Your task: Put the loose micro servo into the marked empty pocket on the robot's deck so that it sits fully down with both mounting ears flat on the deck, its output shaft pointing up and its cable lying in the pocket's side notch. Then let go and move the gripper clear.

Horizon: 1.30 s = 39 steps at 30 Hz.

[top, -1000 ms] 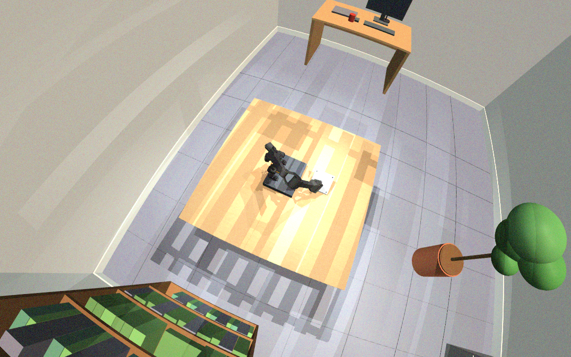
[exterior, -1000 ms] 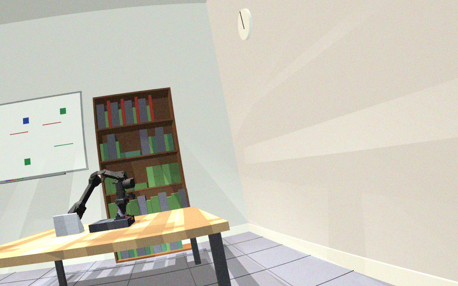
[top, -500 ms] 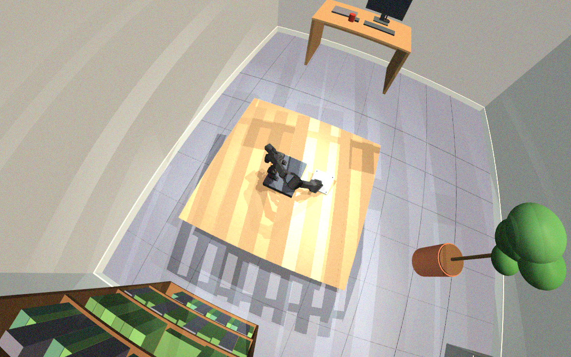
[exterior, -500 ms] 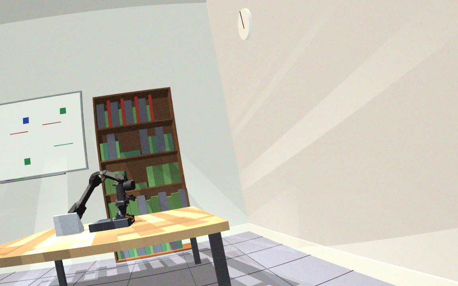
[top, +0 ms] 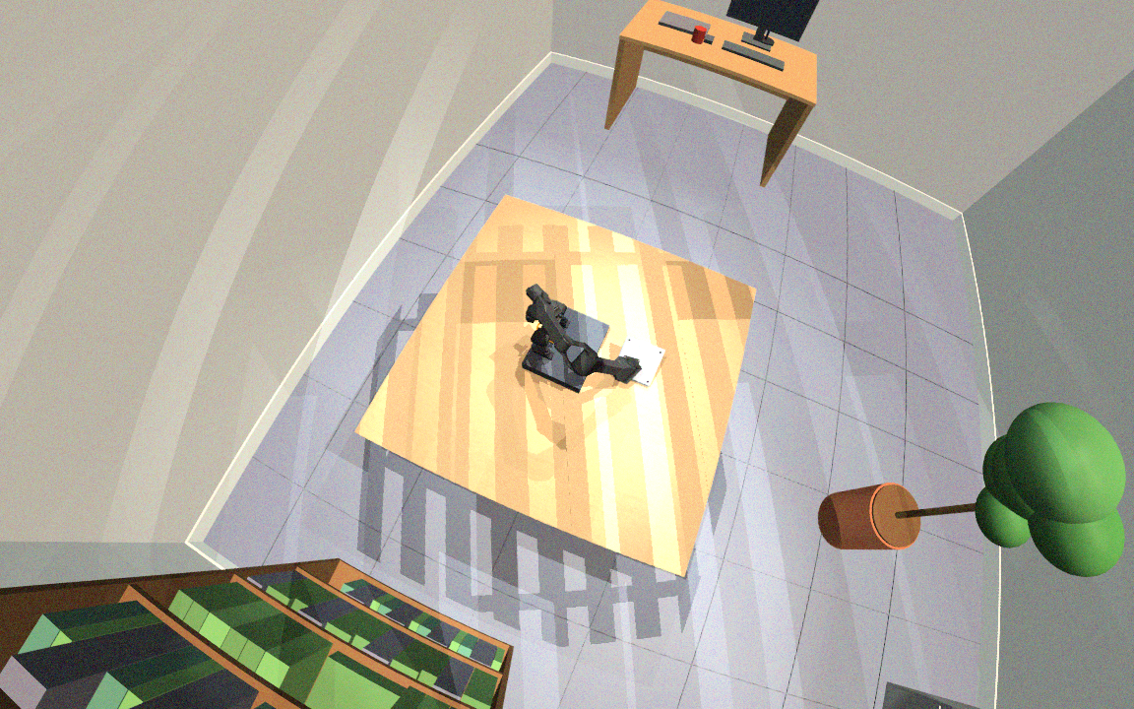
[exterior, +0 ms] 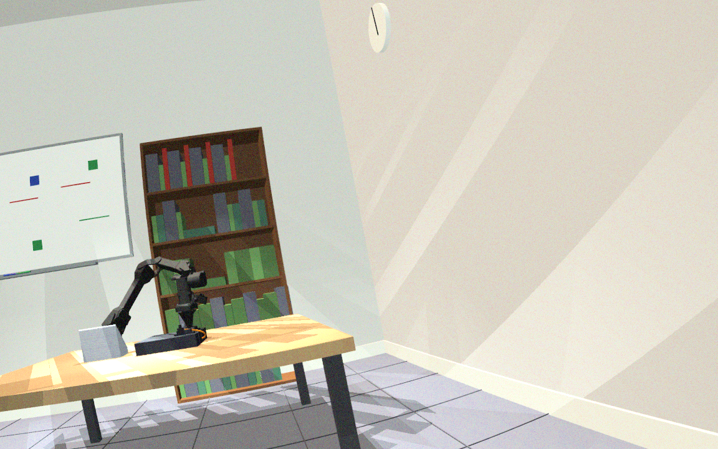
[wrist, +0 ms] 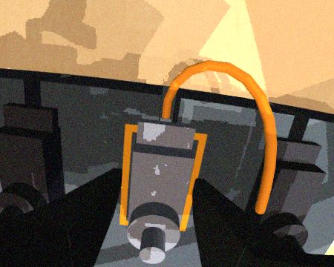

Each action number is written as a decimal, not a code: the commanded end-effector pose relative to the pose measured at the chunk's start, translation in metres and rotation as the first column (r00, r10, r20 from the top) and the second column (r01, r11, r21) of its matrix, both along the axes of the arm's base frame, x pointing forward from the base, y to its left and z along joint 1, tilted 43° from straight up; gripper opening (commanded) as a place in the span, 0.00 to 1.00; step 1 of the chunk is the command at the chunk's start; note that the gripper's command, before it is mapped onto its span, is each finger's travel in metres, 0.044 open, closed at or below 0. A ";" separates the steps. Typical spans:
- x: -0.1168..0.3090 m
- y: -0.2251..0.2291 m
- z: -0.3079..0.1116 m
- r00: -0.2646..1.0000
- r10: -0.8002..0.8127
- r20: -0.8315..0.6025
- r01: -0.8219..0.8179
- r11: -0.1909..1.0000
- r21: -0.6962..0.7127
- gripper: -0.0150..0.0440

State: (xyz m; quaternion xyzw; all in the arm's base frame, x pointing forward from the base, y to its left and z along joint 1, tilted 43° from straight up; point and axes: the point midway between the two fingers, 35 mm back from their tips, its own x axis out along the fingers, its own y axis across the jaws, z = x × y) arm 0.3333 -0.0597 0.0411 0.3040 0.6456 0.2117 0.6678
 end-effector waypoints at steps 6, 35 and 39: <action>-0.004 -0.018 0.015 1.000 -0.012 0.009 0.012 1.000 -0.006 0.62; -0.115 -0.078 0.092 0.996 -0.082 0.038 0.085 0.993 -0.078 1.00; -0.115 -0.078 0.092 0.996 -0.082 0.038 0.085 0.993 -0.078 1.00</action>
